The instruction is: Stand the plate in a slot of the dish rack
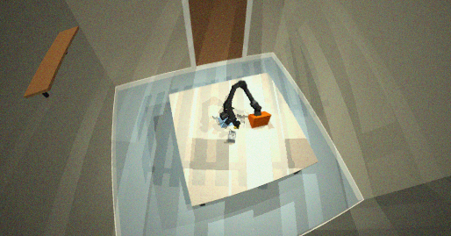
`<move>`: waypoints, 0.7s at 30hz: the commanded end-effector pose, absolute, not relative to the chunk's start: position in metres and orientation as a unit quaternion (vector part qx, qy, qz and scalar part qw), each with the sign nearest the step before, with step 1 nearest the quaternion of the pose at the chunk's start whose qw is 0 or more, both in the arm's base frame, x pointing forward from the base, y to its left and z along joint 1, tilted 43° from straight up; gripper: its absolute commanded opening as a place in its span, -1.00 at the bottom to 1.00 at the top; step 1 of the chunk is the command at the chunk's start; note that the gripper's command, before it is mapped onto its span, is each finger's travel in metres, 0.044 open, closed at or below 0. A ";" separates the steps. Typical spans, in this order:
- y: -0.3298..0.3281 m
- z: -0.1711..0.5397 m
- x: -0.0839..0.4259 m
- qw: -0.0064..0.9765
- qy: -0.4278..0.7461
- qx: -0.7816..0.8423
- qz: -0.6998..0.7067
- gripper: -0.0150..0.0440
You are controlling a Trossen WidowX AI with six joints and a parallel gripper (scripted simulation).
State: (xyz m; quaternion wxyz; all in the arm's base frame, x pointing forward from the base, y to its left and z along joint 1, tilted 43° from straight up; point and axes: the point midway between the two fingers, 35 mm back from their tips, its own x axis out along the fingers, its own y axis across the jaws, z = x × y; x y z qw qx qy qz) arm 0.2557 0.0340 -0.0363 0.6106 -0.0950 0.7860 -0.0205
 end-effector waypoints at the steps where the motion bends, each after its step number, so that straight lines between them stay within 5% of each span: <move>1: 0.031 -0.043 0.252 0.609 0.788 -0.091 0.025 -0.49; 21: 0.017 -0.065 0.253 0.650 0.706 -0.095 0.264 -0.49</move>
